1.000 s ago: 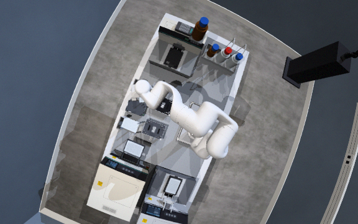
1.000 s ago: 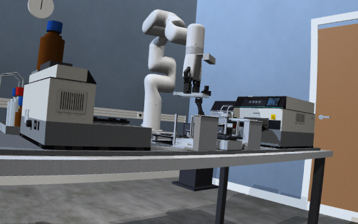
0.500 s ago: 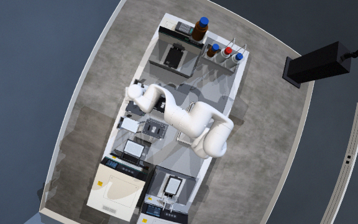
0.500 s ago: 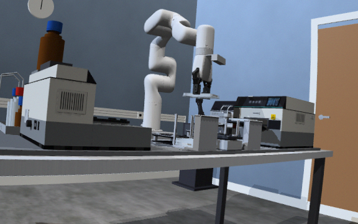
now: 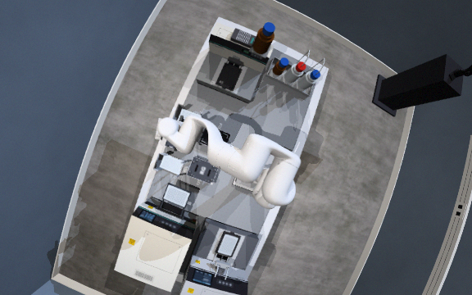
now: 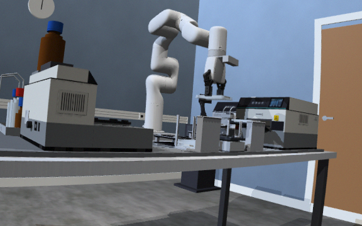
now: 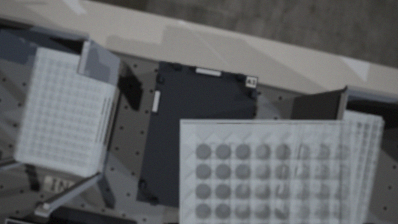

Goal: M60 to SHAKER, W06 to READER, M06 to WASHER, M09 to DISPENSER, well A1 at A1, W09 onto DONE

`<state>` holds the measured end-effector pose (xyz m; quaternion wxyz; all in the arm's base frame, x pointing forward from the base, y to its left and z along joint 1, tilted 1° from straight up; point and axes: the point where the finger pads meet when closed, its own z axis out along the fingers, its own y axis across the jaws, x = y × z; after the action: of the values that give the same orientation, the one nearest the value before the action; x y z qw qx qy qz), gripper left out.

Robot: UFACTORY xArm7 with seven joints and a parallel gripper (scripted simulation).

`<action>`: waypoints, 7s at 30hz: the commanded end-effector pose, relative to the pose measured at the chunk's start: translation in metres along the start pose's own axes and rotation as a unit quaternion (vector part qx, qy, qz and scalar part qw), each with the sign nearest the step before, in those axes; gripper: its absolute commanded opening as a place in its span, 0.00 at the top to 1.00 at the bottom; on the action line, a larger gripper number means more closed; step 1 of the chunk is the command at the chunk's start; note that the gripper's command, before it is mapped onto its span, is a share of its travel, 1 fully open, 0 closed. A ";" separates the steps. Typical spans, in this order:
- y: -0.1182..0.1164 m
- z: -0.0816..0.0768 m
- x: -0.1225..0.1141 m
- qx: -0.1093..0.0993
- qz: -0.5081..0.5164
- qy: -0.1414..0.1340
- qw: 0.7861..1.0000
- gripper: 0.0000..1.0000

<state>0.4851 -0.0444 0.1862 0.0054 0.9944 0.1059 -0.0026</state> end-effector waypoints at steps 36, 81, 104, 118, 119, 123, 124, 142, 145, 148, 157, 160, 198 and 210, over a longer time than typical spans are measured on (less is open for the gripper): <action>-0.036 -0.002 0.042 -0.001 0.081 0.002 0.997 1.00; -0.036 0.051 0.043 -0.001 0.081 0.002 0.997 1.00; -0.036 0.077 0.043 -0.001 0.081 0.002 0.997 1.00; -0.036 0.093 0.043 -0.001 0.081 0.002 0.997 1.00; -0.036 0.094 0.043 -0.001 0.081 0.002 0.997 1.00; -0.036 0.100 0.043 -0.001 0.081 0.002 0.997 1.00; -0.036 0.101 0.043 -0.001 0.081 0.002 0.997 1.00; -0.036 0.117 0.043 -0.001 0.081 0.002 0.997 1.00; -0.036 0.117 0.043 -0.001 0.081 0.002 0.997 1.00; -0.036 0.117 0.043 -0.001 0.081 0.002 0.997 1.00; -0.036 0.116 0.043 -0.001 0.081 0.002 0.997 1.00; -0.036 0.119 0.043 -0.001 0.081 0.002 0.997 1.00; -0.036 0.134 0.043 -0.001 0.081 0.002 0.997 1.00; -0.036 0.134 0.043 -0.001 0.081 0.002 0.997 1.00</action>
<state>0.5170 -0.0020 0.0494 0.0063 0.9997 0.0247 -0.0028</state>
